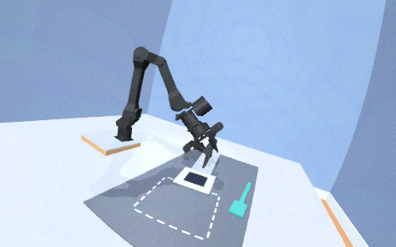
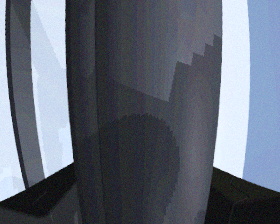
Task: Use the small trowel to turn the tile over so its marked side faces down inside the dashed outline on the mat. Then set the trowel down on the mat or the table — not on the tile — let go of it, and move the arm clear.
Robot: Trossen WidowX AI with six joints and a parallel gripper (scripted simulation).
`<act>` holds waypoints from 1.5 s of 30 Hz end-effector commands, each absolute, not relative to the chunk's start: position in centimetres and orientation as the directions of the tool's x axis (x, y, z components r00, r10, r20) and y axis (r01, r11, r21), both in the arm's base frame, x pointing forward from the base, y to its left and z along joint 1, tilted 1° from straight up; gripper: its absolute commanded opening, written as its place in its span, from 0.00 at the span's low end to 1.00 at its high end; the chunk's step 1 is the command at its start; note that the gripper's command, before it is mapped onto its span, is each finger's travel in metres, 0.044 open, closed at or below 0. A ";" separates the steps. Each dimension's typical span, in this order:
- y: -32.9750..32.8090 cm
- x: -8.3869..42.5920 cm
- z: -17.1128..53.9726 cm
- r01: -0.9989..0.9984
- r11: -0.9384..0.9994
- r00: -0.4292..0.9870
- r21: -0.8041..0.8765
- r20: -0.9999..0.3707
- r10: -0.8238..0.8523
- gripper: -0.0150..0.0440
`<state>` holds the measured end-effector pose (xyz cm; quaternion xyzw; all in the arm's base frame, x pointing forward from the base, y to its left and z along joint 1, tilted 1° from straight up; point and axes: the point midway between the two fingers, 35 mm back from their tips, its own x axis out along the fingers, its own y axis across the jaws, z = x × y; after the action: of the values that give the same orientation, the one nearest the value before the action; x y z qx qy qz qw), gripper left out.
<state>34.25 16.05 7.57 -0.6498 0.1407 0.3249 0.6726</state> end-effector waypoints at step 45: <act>11.1 35.6 8.4 -0.596 -0.111 0.769 -0.795 -0.605 0.205 0.25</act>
<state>35.34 10.86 7.13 -0.6609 0.1501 0.3229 0.6606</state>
